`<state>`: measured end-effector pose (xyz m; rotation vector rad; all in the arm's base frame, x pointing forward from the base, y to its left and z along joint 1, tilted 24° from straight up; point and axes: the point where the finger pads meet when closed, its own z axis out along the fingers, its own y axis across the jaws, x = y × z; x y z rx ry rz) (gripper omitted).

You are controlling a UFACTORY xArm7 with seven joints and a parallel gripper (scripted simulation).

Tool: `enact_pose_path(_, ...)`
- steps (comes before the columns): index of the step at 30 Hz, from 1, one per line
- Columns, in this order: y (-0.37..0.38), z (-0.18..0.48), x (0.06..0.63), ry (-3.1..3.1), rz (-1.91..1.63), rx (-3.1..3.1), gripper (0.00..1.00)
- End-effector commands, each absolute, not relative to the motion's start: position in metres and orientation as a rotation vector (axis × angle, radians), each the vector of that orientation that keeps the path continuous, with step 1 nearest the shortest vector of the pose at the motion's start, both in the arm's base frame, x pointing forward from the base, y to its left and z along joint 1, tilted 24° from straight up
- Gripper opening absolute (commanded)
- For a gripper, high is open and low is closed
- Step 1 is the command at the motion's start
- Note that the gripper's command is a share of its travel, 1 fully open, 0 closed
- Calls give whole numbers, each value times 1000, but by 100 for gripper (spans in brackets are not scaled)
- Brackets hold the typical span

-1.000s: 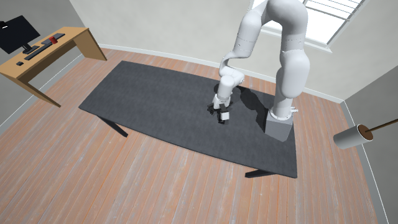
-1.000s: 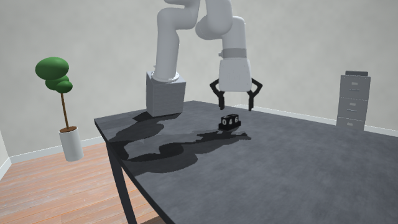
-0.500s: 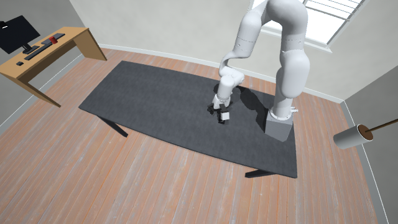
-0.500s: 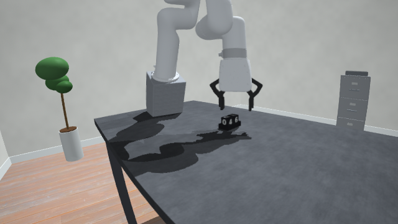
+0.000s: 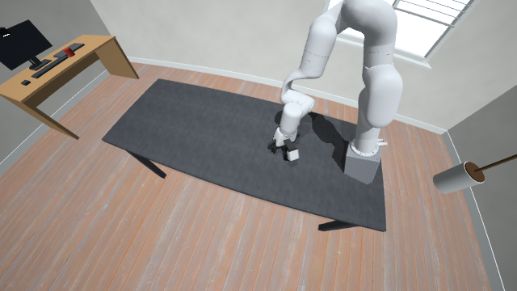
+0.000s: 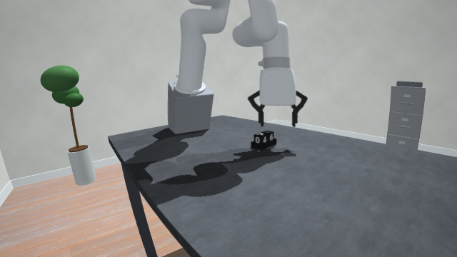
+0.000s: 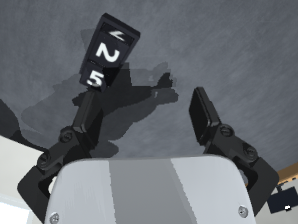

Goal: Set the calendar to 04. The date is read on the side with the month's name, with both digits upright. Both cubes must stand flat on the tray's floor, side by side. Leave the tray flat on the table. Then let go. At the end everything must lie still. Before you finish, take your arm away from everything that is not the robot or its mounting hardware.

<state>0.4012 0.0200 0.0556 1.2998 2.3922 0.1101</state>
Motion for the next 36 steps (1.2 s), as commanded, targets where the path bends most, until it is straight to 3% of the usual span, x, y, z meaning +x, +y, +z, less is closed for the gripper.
enact_pose_path(1,32,55,406,2427,97,1232,100)
enact_pose_path(36,90,49,427,2579,10,856,100)
